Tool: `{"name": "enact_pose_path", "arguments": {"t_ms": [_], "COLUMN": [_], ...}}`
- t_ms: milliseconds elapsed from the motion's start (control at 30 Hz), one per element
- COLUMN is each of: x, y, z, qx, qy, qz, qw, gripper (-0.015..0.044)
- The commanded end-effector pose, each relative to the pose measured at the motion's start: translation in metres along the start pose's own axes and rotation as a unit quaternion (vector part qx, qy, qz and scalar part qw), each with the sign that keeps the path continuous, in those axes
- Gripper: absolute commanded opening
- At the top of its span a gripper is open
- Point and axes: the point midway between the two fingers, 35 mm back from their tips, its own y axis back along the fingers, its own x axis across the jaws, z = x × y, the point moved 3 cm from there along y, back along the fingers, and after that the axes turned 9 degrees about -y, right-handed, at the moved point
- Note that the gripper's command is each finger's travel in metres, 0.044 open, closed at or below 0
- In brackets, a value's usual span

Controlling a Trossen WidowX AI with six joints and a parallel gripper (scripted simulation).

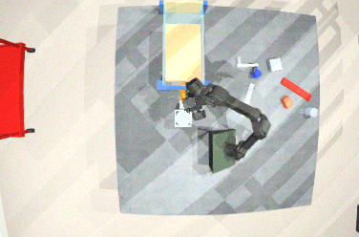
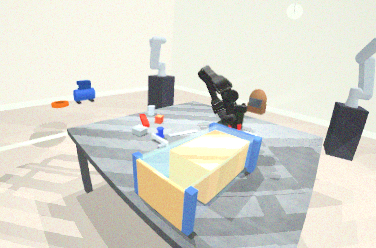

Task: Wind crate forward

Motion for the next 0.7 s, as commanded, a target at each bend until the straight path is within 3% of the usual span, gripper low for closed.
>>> {"name": "enact_pose_path", "arguments": {"t_ms": [0, 667], "x": [-0.005, -0.011], "y": [-0.005, -0.014], "z": [0.008, 0.031], "qx": [-0.003, -0.004], "qy": [-0.001, -0.001], "qz": [-0.004, -0.004], "qw": [1.0, 1.0], "gripper": [0.0, 0.0]}}
